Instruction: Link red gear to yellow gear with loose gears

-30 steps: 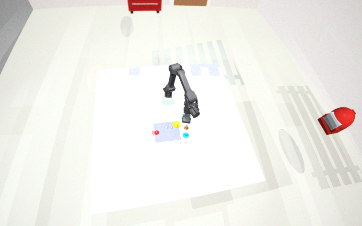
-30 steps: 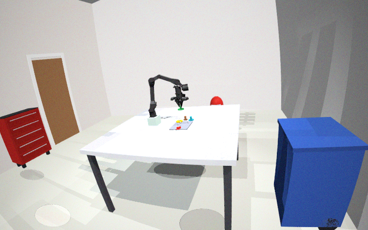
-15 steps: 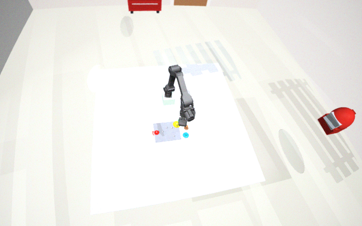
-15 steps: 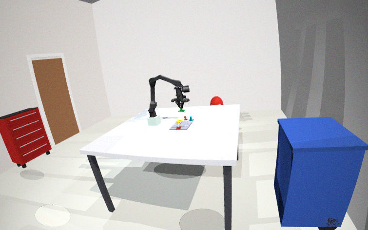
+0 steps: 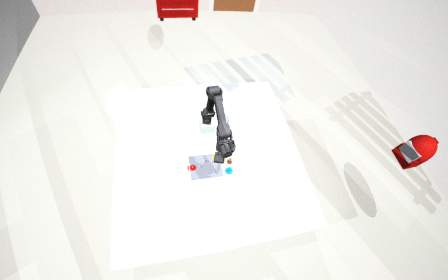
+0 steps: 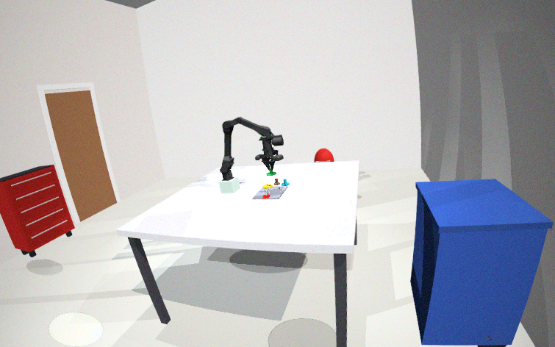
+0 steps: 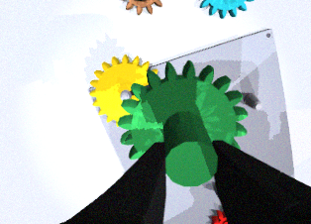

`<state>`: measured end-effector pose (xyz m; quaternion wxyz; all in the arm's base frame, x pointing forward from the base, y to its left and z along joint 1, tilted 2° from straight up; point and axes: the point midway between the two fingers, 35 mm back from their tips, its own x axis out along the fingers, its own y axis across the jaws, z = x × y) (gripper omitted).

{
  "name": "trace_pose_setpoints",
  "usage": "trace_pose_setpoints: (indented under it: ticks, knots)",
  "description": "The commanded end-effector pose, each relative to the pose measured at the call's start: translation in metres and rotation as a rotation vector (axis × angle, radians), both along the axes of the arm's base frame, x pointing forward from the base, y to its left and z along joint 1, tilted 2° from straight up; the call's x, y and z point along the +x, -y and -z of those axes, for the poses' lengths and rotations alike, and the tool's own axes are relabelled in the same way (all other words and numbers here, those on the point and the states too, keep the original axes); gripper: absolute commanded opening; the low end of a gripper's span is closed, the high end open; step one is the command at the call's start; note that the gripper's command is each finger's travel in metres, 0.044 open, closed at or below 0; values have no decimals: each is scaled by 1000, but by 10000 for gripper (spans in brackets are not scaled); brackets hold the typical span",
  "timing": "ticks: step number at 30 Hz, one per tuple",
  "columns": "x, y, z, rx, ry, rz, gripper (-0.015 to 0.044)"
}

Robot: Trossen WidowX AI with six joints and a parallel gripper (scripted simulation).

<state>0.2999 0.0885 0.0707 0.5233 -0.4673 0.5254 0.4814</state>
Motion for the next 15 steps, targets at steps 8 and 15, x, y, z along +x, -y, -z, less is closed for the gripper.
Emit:
trace_pose_setpoints:
  ticks: [8, 15]
  knots:
    - [12, 26, 8, -9, 3, 8, 0]
    - [18, 41, 13, -12, 3, 14, 0]
